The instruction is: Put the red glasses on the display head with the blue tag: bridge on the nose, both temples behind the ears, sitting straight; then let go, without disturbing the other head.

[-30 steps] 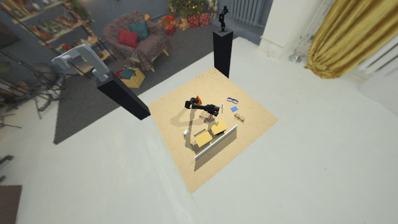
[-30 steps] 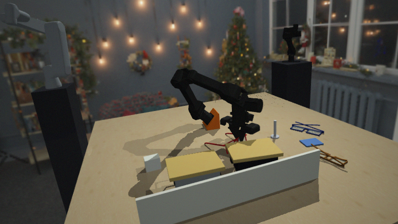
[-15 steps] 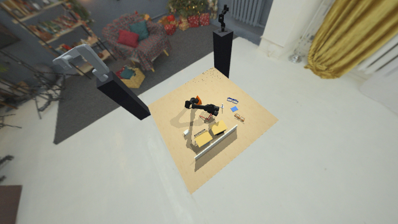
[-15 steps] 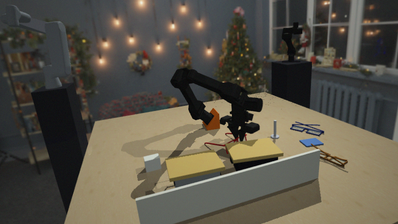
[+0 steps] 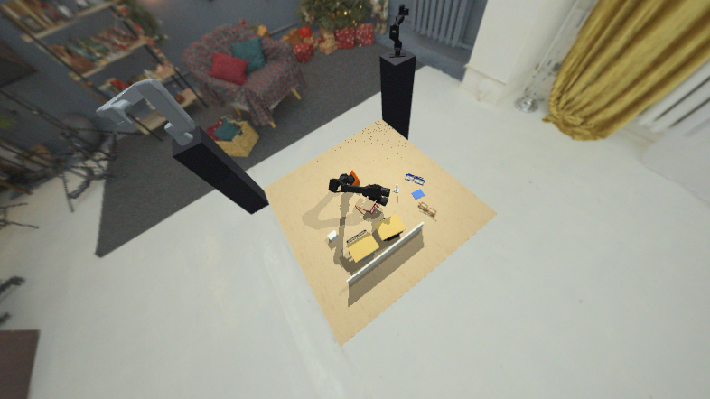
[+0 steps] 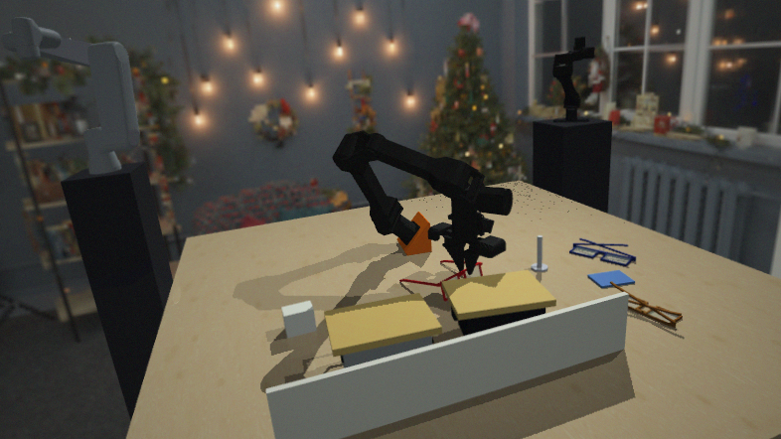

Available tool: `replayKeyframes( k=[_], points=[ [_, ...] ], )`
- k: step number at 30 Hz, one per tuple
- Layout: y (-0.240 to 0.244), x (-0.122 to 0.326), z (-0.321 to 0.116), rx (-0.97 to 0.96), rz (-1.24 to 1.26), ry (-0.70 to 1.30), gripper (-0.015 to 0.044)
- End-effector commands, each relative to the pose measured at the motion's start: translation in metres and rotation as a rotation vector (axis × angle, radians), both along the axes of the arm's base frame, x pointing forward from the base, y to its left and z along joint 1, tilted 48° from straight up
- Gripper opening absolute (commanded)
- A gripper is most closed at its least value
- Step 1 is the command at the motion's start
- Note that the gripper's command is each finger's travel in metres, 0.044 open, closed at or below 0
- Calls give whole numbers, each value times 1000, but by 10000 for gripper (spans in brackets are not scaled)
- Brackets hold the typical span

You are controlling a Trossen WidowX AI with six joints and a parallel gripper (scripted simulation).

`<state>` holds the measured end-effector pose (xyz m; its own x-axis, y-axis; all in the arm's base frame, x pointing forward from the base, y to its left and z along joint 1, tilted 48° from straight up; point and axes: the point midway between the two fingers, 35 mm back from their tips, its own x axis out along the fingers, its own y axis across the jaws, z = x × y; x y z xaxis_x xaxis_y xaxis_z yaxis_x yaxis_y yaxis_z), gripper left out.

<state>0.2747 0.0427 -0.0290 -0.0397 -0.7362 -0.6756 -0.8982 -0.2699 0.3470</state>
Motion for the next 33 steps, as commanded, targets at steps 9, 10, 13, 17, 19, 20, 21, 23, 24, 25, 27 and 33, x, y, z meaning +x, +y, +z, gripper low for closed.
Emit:
replayKeyframes(
  k=[9, 10, 13, 17, 19, 20, 21, 23, 24, 25, 27, 33],
  points=[
    [32, 13, 26, 14, 6, -21, 134],
    [32, 13, 26, 14, 6, -21, 160],
    [32, 13, 26, 14, 6, -21, 200],
    [32, 13, 26, 14, 6, -21, 200],
    [33, 11, 27, 13, 2, -21, 200],
    [34, 7, 31, 11, -9, -20, 200],
    [34, 6, 33, 10, -13, -20, 200],
    [34, 6, 33, 10, -13, -20, 174],
    [34, 6, 33, 10, -13, -20, 147],
    [34, 6, 33, 10, -13, -20, 140],
    [34, 6, 33, 10, -13, -20, 140],
    [34, 6, 32, 10, -13, -20, 140]
  ],
)
